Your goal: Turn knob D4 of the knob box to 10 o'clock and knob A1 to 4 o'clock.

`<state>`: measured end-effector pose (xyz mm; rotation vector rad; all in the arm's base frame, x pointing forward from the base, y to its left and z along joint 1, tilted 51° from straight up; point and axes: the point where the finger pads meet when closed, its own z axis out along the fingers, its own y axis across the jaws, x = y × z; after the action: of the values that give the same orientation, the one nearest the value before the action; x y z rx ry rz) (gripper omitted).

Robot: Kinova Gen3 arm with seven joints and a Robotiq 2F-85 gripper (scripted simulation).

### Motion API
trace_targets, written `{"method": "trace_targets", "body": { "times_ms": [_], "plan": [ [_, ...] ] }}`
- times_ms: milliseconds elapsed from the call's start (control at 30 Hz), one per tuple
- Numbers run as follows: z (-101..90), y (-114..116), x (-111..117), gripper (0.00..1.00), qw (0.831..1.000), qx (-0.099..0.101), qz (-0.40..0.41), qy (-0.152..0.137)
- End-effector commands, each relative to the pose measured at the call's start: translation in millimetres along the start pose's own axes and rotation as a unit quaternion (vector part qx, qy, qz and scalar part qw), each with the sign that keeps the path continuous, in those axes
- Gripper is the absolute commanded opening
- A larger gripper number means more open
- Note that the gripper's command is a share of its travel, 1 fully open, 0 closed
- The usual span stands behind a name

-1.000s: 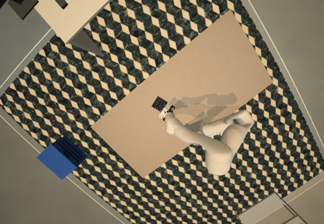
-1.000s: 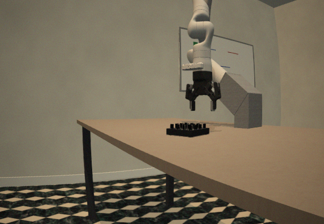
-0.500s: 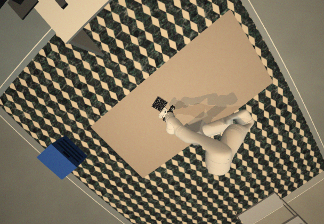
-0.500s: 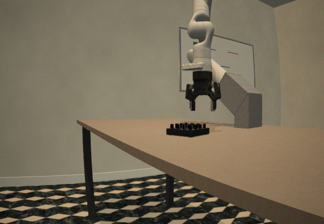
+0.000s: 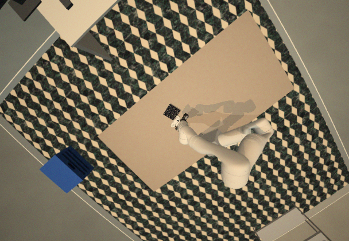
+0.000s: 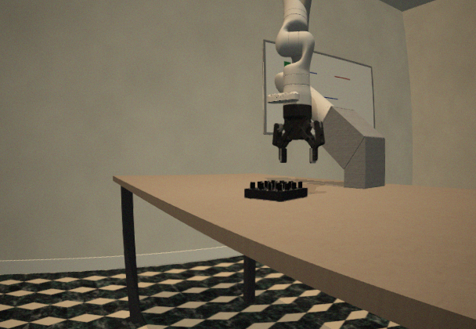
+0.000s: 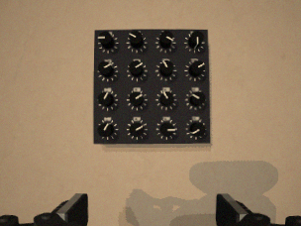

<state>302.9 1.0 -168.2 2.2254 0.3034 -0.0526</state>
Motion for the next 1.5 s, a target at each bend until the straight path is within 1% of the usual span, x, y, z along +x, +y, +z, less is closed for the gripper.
{"method": "trace_targets", "body": {
  "times_ms": [0,600,833,1000,1167,1267,1333,1400,1467],
  "plan": [
    [-0.7,0,1,1.00,1.000,0.001,0.000,0.001],
    [-0.7,0,1,1.00,1.000,0.000,0.005,0.000],
    [-0.4,3,1,1.00,1.000,-0.002,0.030,-0.001],
    [0.1,9,3,1.00,0.996,-0.007,0.086,-0.003],
    [0.3,17,6,1.00,0.985,-0.015,0.173,-0.006],
    [0.1,22,8,1.00,0.971,-0.019,0.238,-0.007],
    [-0.3,25,10,1.00,0.958,-0.021,0.284,-0.007],
    [-0.3,25,10,1.00,0.958,-0.021,0.284,-0.007],
    [-0.9,28,12,1.00,0.943,-0.023,0.333,-0.007]
  ]
}}
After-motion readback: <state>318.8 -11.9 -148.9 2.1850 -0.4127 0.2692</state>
